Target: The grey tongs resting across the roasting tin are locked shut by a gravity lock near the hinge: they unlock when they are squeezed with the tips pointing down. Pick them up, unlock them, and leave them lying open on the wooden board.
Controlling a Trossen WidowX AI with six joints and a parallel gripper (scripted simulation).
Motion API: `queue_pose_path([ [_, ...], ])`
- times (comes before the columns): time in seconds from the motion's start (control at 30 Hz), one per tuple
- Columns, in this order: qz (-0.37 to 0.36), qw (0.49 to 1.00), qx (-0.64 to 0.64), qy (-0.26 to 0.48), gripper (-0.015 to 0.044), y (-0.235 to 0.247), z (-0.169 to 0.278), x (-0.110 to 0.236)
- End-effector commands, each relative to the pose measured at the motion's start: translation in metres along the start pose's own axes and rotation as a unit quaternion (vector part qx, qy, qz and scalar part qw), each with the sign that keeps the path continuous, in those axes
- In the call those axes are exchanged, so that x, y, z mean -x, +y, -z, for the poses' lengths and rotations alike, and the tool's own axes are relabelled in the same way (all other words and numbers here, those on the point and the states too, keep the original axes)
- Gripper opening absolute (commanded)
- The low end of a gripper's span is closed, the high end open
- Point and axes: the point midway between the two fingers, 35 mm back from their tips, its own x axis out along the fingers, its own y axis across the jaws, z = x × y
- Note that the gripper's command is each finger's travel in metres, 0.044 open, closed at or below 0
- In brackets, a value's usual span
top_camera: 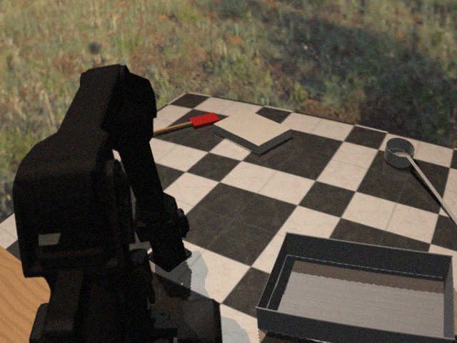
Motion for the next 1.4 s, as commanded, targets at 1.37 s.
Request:
queue_pose_path([
  [1.37,0.001,0.562,-0.827,0.003,-0.0150,0.152,-0.025,0.000],
])
